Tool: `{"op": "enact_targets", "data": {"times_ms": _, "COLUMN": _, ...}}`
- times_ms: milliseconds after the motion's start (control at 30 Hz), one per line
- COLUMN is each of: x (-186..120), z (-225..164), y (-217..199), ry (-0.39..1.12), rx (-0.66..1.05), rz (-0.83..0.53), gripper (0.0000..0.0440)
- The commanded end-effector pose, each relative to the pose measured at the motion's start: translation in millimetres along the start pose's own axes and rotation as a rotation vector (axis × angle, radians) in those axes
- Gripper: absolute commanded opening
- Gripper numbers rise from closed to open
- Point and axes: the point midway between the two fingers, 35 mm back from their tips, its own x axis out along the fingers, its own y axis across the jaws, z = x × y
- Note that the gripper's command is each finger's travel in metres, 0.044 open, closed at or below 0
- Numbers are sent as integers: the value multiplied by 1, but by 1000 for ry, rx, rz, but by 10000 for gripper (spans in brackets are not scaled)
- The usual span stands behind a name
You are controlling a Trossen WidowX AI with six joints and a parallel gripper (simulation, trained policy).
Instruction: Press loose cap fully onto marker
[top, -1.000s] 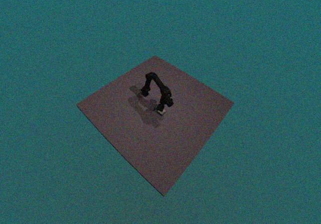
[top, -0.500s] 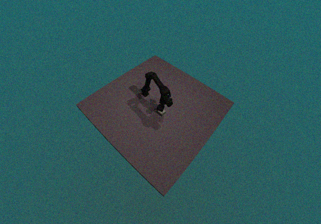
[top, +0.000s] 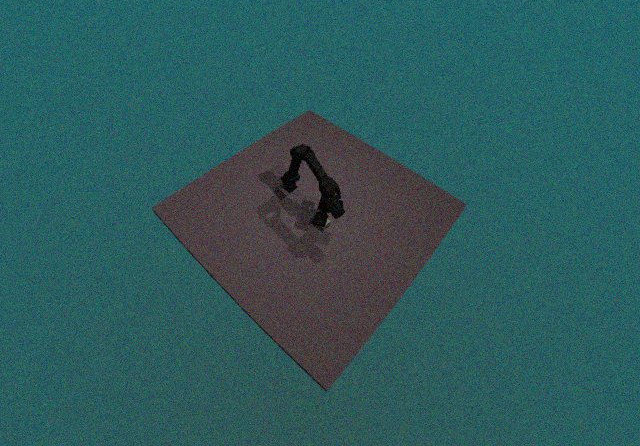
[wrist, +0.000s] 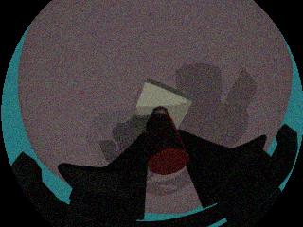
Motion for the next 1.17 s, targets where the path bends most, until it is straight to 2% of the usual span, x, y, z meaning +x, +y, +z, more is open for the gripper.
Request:
{"op": "enact_targets", "data": {"times_ms": 0, "x": 18, "z": -5, "y": 4, "ry": 42, "rx": -17, "rz": 29, "gripper": 105}}
{"op": "enact_targets", "data": {"times_ms": 67, "x": 20, "z": -6, "y": 4, "ry": 46, "rx": -19, "rz": 29, "gripper": 158}}
{"op": "enact_targets", "data": {"times_ms": 200, "x": 21, "z": -10, "y": 9, "ry": 54, "rx": -27, "rz": 50, "gripper": 191}}
{"op": "enact_targets", "data": {"times_ms": 533, "x": 13, "z": -15, "y": 16, "ry": 23, "rx": -52, "rz": 46, "gripper": 440}}
{"op": "enact_targets", "data": {"times_ms": 1133, "x": -37, "z": -14, "y": 15, "ry": -99, "rx": -90, "rz": -38, "gripper": 440}}
